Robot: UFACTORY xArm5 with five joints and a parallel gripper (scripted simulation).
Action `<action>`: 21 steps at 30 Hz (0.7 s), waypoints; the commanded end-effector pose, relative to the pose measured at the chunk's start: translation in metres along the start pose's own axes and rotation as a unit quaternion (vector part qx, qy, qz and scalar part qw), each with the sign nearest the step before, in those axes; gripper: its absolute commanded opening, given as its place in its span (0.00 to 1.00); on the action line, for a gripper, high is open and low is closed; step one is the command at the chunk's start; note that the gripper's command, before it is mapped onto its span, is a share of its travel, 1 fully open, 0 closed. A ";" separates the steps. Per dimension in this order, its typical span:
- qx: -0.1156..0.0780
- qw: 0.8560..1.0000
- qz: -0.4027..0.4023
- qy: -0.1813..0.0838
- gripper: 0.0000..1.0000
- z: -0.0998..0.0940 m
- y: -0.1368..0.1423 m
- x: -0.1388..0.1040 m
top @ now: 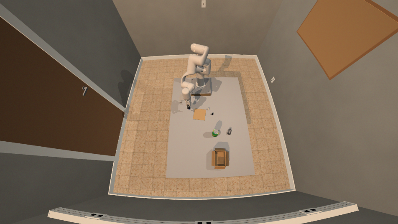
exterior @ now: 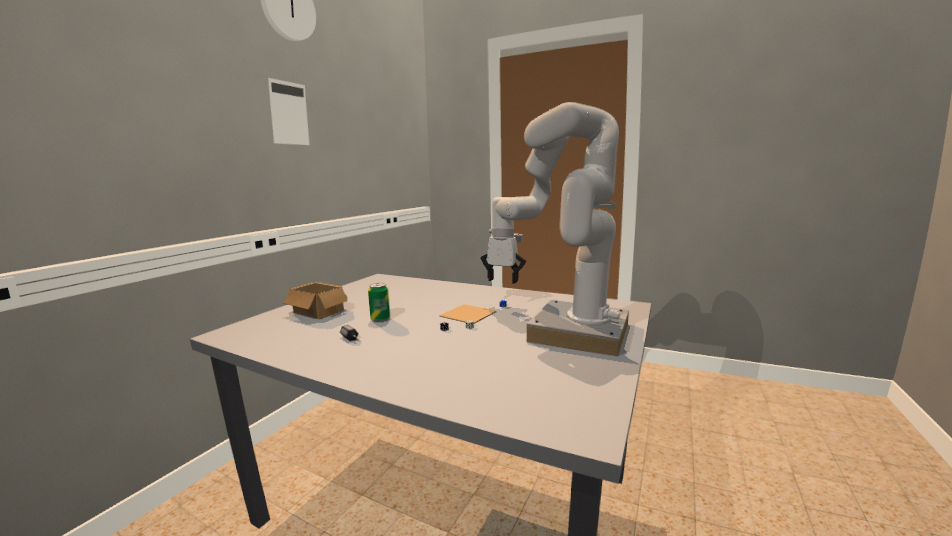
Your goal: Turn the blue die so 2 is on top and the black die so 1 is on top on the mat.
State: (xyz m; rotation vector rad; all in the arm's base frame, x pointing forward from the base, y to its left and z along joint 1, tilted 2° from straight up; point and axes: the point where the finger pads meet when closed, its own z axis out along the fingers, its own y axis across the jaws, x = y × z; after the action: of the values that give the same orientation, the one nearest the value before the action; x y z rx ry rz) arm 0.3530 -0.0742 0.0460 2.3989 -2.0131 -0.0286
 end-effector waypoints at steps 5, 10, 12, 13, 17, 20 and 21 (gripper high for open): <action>0.002 0.997 0.079 0.001 1.00 0.004 -0.001 0.000; 0.002 0.997 0.079 0.001 0.36 0.004 -0.001 0.000; 0.002 0.997 0.079 0.001 0.36 0.004 -0.001 0.000; 0.002 0.997 0.079 0.001 0.36 0.004 -0.001 0.000; 0.002 0.997 0.079 0.001 0.36 0.004 -0.001 0.000; 0.002 0.997 0.079 0.001 0.36 0.004 -0.001 0.000; 0.002 0.997 0.079 0.001 0.36 0.004 -0.001 0.000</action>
State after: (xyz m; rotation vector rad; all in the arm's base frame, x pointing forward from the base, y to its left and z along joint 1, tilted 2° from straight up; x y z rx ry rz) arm 0.3524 -0.0739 0.0409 2.2325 -2.1948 -0.0264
